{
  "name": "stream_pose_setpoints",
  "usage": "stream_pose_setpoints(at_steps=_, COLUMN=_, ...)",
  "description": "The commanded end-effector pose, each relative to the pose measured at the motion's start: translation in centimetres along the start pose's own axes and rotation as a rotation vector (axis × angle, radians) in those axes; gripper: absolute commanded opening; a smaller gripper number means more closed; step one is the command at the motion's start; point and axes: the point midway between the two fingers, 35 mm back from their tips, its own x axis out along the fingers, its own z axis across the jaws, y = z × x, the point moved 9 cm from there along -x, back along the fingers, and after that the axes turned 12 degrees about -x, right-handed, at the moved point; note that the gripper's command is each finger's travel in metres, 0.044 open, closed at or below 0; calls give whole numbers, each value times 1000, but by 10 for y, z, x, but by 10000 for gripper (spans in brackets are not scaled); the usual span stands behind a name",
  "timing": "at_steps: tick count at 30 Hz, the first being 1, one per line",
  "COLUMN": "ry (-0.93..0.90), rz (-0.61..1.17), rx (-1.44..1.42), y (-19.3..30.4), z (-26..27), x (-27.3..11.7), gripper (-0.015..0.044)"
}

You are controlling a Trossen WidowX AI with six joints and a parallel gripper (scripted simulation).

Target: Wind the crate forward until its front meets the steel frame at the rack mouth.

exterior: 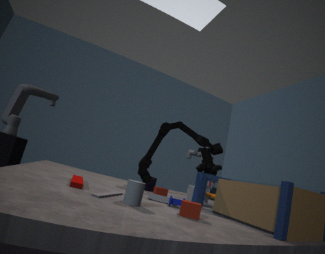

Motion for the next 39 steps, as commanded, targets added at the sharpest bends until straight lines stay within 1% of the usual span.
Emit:
stream_pose_setpoints(at_steps=1, ry=40, rz=-36, rx=-18, y=-7, z=-21, x=-1, gripper=0)
stream_pose_setpoints(at_steps=39, ry=43, rz=-38, rx=-19, y=-41, z=-61, x=-22, gripper=0)
